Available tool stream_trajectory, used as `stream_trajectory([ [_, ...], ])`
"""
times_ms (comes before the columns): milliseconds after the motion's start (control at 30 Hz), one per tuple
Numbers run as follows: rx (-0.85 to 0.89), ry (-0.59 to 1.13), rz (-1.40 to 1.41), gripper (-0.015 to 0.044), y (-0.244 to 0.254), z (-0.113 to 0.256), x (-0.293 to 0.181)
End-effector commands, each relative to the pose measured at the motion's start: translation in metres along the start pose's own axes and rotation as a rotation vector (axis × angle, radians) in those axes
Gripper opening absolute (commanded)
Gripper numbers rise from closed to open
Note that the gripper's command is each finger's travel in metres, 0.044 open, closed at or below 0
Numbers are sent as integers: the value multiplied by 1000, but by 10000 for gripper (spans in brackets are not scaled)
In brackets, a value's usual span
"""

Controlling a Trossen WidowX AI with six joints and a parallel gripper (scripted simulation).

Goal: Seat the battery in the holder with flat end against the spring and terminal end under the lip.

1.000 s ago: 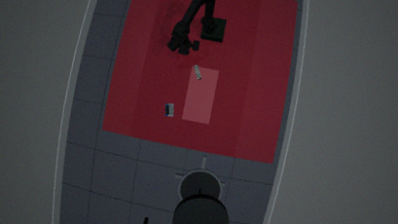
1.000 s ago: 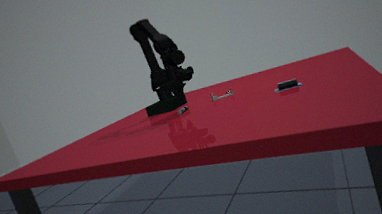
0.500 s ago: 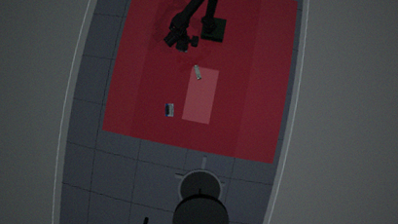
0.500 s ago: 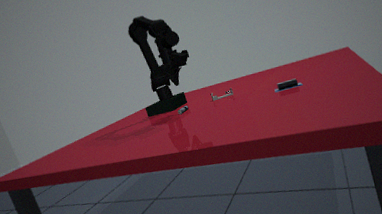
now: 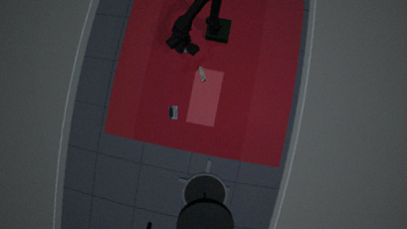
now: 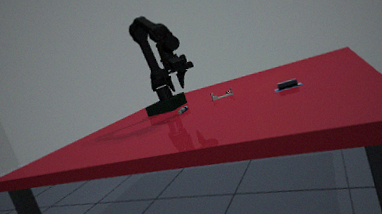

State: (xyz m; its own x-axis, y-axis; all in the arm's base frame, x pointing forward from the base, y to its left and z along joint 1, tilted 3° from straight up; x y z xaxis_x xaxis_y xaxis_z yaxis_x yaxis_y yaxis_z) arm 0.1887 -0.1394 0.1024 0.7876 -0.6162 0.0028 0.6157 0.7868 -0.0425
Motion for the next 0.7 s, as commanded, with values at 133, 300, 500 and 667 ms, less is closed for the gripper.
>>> stream_trajectory([
  [133,-11,11,-859,225,-9,-39,1],
  [300,-13,10,-1003,225,-11,-45,1],
  [500,-13,10,-1003,225,-11,-45,1],
  [667,-13,10,-1003,225,-11,-47,1],
])
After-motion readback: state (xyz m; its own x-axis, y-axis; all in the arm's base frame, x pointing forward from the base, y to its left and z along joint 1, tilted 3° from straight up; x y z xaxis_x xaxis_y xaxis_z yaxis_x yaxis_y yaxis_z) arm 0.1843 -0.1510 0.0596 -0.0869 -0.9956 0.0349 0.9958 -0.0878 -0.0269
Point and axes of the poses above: the point midway between the two fingers, 35 mm back from their tips, its own z axis back along the fingers, its own y axis across the jaws, x = y × z, the point moved 3 cm from there along z, back along the fingers, and after that the axes turned 8 degrees about -z, right-handed, at the moved point
